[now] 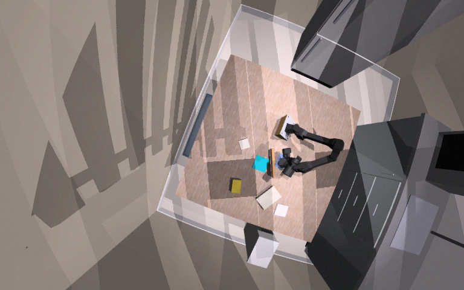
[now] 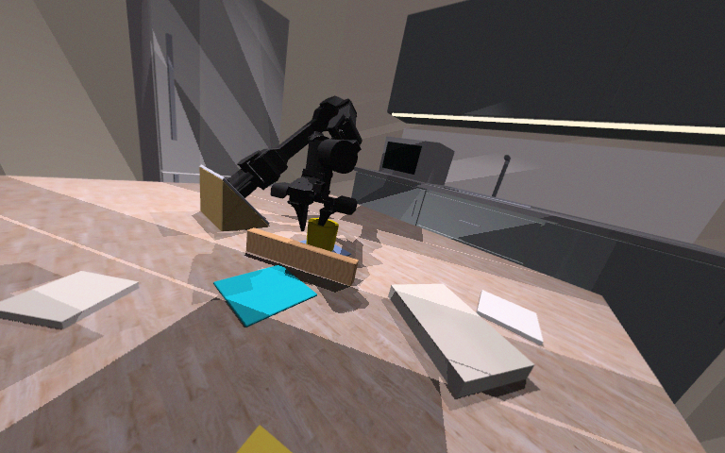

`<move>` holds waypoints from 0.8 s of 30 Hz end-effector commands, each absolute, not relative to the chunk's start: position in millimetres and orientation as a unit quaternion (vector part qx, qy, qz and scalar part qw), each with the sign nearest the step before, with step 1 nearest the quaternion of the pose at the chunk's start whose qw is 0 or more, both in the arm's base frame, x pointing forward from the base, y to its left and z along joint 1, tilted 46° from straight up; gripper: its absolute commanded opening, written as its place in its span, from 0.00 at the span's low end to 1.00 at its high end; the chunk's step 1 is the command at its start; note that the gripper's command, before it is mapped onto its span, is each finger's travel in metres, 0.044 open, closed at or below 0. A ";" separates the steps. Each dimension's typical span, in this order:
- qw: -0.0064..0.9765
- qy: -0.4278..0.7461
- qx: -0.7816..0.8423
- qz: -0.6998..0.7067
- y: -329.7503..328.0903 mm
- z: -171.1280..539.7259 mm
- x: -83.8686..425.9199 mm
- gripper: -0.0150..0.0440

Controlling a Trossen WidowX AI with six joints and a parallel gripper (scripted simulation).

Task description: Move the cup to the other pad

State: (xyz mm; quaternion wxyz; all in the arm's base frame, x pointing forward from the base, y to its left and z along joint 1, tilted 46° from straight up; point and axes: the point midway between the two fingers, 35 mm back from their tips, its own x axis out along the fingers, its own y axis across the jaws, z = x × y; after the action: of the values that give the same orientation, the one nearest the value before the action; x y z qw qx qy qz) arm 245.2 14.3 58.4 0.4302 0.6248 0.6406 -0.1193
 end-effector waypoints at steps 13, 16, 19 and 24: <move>0.430 0.641 0.625 -0.119 15.7 57.2 245.1 0.43; 0.430 0.641 0.625 -0.119 15.7 57.2 245.1 0.40; 0.430 0.641 0.625 -0.119 15.7 57.2 245.1 0.37; 0.430 0.641 0.625 -0.119 15.7 57.2 245.1 0.31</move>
State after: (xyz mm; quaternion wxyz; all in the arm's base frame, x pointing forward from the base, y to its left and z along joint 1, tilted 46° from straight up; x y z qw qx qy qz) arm 244.9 15.7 57.1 0.4296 0.6249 0.6409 -0.1194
